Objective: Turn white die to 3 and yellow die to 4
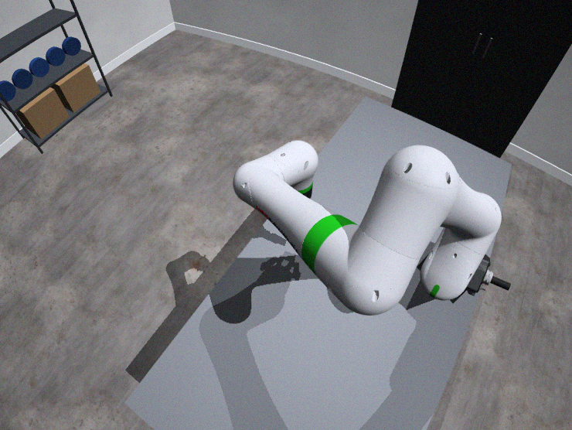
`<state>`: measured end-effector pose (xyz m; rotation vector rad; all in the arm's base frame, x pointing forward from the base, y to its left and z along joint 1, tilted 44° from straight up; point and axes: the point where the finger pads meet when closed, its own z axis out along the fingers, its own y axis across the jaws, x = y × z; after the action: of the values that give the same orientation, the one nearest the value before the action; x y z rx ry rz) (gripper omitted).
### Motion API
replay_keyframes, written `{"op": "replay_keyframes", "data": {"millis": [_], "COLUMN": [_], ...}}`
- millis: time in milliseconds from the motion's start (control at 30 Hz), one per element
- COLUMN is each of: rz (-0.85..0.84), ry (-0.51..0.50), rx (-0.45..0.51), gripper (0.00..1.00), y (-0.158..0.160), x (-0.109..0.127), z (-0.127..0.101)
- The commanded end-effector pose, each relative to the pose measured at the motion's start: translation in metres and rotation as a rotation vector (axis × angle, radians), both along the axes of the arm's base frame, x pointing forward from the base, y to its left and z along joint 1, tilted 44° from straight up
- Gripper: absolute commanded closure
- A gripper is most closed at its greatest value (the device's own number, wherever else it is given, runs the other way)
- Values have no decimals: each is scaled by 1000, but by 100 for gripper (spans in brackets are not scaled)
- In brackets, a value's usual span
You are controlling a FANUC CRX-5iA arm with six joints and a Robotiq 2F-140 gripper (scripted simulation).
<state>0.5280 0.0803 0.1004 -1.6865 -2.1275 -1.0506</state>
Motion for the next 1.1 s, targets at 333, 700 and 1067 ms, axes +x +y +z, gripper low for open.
{"op": "replay_keyframes", "data": {"millis": [333, 700, 1067], "rz": [-229, -247, -247], "ry": [207, 224, 225], "rx": [77, 84, 84], "gripper": [87, 87, 87], "y": [-101, -110, -107], "x": [30, 31, 32], "z": [-77, -83, -87]}}
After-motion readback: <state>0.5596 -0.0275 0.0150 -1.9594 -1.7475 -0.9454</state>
